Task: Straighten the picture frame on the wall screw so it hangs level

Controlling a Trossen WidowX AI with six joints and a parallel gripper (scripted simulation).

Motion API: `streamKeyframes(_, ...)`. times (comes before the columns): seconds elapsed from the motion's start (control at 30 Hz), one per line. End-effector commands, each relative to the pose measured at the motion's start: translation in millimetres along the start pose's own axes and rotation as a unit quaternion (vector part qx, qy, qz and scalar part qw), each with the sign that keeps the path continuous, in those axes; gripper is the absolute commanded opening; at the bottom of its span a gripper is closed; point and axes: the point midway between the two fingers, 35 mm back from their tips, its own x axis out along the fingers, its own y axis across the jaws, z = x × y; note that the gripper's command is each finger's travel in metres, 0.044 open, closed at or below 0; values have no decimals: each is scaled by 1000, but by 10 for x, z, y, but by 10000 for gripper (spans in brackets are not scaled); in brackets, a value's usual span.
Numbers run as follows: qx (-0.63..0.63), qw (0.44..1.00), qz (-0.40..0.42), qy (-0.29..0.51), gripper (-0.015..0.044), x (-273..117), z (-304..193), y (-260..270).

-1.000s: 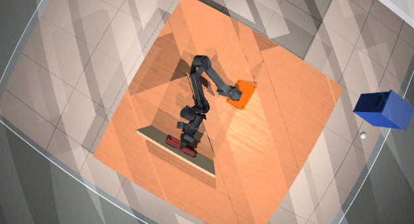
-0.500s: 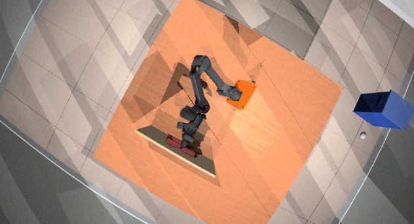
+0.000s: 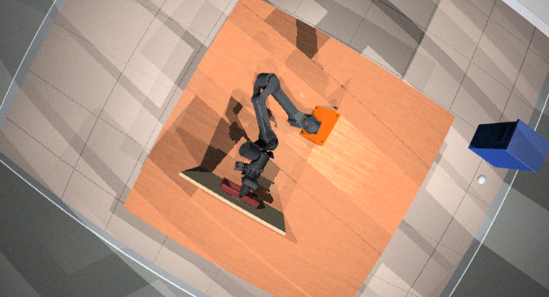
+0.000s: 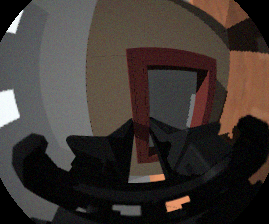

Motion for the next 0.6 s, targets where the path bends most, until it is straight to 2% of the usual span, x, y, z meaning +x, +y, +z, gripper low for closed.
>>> streamKeyframes(0.0, 0, 1000, 7, 0, 0, 4, 4, 59)
streamKeyframes(0.57, 0, 1000, 7, 0, 0, 4, 4, 81)
